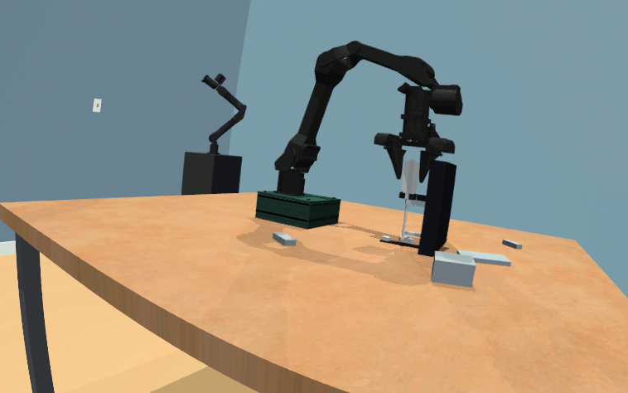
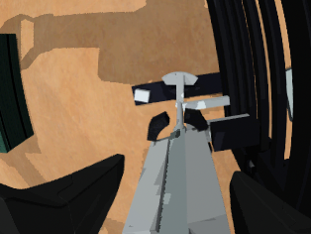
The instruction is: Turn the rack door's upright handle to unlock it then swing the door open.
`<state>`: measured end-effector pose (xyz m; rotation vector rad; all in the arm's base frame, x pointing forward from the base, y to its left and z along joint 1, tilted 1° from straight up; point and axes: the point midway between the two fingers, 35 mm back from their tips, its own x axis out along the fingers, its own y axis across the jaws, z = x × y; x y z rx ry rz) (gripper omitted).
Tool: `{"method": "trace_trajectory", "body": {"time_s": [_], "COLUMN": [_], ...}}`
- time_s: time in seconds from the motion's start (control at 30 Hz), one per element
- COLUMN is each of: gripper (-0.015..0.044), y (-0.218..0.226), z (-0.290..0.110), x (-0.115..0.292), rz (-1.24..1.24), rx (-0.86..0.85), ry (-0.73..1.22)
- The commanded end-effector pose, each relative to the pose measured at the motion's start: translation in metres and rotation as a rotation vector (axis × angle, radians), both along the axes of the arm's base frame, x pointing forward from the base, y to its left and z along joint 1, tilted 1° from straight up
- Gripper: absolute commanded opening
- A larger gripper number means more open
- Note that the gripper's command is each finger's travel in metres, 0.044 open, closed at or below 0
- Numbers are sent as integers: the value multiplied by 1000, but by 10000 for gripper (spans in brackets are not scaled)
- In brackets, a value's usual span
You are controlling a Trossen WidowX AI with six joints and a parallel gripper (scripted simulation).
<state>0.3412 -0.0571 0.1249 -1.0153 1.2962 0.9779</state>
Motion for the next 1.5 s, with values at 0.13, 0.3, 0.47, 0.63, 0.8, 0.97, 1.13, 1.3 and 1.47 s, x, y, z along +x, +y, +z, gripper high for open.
{"method": "trace_trajectory", "body": {"time_s": [0.13, 0.3, 0.47, 0.63, 0.8, 0.97, 1.13, 1.3, 1.47], "gripper": [281, 281, 281, 248, 215, 181, 148, 115, 81], "y": [1, 1, 1, 1, 1, 1, 1, 1, 1], "z": [-1, -1, -1, -1, -1, -1, -1, -1, -1], "x": [0, 0, 0, 0, 0, 0, 0, 0, 0], "rz": [412, 486, 486, 486, 486, 486, 486, 486, 486], "rx": [-11, -14, -14, -14, -14, -14, -14, -14, -14], "ry": [-3, -3, -3, -3, -3, -3, -3, -3, -3]}}
